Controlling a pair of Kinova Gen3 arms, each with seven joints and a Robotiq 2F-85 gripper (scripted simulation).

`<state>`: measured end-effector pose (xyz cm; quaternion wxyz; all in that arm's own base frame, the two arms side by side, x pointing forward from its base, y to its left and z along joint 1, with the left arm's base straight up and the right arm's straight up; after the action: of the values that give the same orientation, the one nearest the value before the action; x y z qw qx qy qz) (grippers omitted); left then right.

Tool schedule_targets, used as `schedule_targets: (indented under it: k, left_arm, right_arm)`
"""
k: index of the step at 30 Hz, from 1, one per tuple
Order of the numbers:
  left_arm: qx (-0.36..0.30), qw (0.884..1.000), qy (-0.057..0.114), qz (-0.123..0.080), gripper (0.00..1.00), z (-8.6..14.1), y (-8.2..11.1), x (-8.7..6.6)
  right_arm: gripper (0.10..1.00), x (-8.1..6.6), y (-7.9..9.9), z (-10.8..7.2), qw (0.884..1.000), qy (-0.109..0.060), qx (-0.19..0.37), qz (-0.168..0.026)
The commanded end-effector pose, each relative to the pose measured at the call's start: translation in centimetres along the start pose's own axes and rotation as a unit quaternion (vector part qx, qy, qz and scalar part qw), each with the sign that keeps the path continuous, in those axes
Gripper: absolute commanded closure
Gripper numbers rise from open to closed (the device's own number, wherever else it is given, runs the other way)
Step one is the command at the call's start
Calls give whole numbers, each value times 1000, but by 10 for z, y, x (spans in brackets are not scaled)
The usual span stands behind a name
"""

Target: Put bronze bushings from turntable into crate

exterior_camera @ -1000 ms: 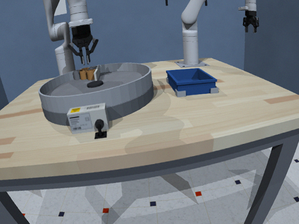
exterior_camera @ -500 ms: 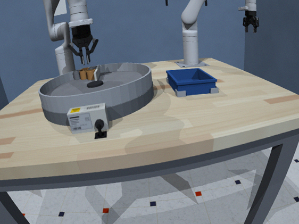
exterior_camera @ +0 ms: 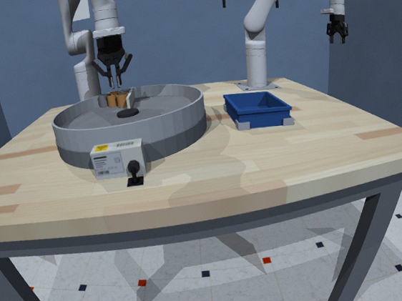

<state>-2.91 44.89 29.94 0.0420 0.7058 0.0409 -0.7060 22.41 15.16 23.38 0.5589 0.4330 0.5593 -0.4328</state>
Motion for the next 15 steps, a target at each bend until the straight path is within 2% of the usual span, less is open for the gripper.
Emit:
schedule_targets:
  k: [1,4,15]
  left_arm:
    - [0,1000,0,-1,1,0,0,-1]
    - [0,1000,0,-1,1,0,0,-1]
    - [0,1000,0,-1,1,0,0,-1]
  right_arm:
    - [886,11,0,0,1000,0,0,1]
    - [886,19,0,-1,1000,0,0,1]
    - [886,19,0,-1,1000,0,0,1]
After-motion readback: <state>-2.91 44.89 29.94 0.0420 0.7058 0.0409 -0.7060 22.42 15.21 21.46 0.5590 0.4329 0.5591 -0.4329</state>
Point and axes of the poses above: on each arm, the point where the finger pads meet when closed, its own x axis out along the fingers, its own z axis across the jaws, y = z × x, the point moved 10 cm from there along -x, back along the fingers, and after that the axes turned 3 degrees about -x, right-handed, at the moved point
